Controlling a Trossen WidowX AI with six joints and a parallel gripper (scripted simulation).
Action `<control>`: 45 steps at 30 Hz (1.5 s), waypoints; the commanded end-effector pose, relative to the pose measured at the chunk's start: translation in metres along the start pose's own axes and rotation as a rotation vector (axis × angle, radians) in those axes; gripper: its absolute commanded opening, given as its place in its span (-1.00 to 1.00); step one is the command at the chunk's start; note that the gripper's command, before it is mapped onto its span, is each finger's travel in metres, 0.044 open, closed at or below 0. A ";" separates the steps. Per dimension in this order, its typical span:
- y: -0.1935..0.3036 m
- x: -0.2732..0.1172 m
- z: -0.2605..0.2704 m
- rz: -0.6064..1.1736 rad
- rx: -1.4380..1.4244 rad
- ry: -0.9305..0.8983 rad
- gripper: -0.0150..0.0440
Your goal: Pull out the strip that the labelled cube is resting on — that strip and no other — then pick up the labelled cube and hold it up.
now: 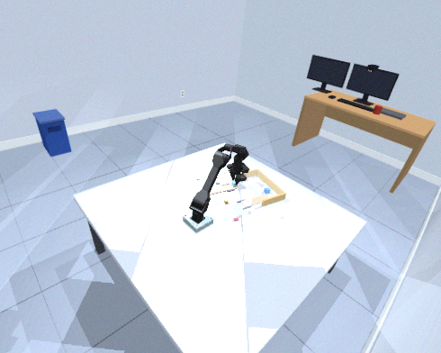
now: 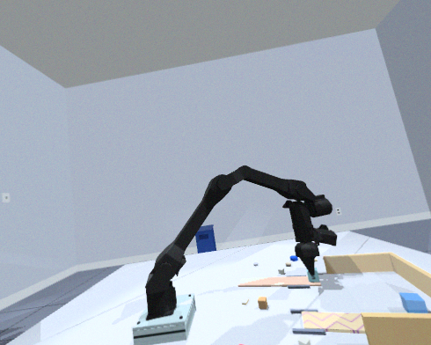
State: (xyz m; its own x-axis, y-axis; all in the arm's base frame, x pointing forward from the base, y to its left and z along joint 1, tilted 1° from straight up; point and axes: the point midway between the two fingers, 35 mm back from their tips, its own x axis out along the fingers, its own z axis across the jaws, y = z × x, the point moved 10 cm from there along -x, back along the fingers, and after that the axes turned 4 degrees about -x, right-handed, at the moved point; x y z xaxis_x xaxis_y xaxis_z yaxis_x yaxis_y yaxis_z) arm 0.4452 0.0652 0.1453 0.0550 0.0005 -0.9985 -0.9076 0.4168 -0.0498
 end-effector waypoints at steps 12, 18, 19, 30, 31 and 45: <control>0.000 0.017 -0.001 0.001 0.000 0.001 0.27; 0.000 0.017 -0.001 0.001 0.000 0.001 0.00; 0.000 0.017 -0.001 0.001 0.000 0.001 -0.02; 0.010 0.008 -0.007 0.002 -0.001 0.001 -0.49; 0.012 0.005 -0.009 0.002 -0.001 0.001 -0.49; 0.050 -0.024 -0.033 0.006 -0.005 0.000 -0.49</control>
State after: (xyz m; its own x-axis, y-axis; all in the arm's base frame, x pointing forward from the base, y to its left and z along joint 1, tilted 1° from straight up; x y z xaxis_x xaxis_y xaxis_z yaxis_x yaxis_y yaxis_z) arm 0.3894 0.0566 0.1630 0.0454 -0.0007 -0.9990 -0.9080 0.4169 -0.0416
